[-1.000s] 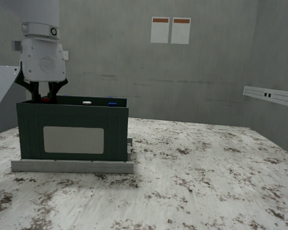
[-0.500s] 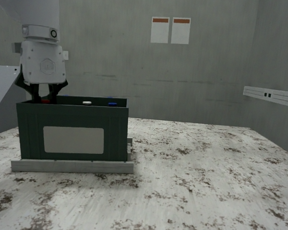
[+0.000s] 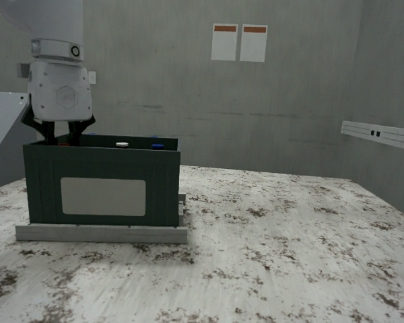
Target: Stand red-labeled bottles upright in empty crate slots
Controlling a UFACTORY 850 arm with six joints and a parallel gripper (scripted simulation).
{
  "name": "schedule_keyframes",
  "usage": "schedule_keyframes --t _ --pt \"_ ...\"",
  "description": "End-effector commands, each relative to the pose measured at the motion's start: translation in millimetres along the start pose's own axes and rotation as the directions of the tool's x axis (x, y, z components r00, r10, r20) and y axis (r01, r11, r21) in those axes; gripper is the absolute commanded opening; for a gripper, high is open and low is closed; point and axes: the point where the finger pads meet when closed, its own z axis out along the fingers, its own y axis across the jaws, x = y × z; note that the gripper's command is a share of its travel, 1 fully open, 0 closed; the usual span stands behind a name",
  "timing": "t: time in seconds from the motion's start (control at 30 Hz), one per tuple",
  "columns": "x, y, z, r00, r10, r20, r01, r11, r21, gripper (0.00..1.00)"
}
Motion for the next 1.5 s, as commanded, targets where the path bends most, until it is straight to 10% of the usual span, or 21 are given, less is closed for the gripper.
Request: schedule_keyframes --t 0.0,1.27,1.3,1.47 --pt "-0.4 0.3 1.5 1.0 0.0 0.001 0.0 1.0 -0.001 0.0" --pt "-0.2 0.3 5.8 1.0 0.0 0.001 0.0 1.0 -0.001 0.0" --pt "-0.2 0.3 5.8 1.0 0.0 0.001 0.0 1.0 -0.001 0.66" --pt "-0.2 0.3 5.8 1.0 0.0 0.001 0.0 1.0 -0.001 0.66"
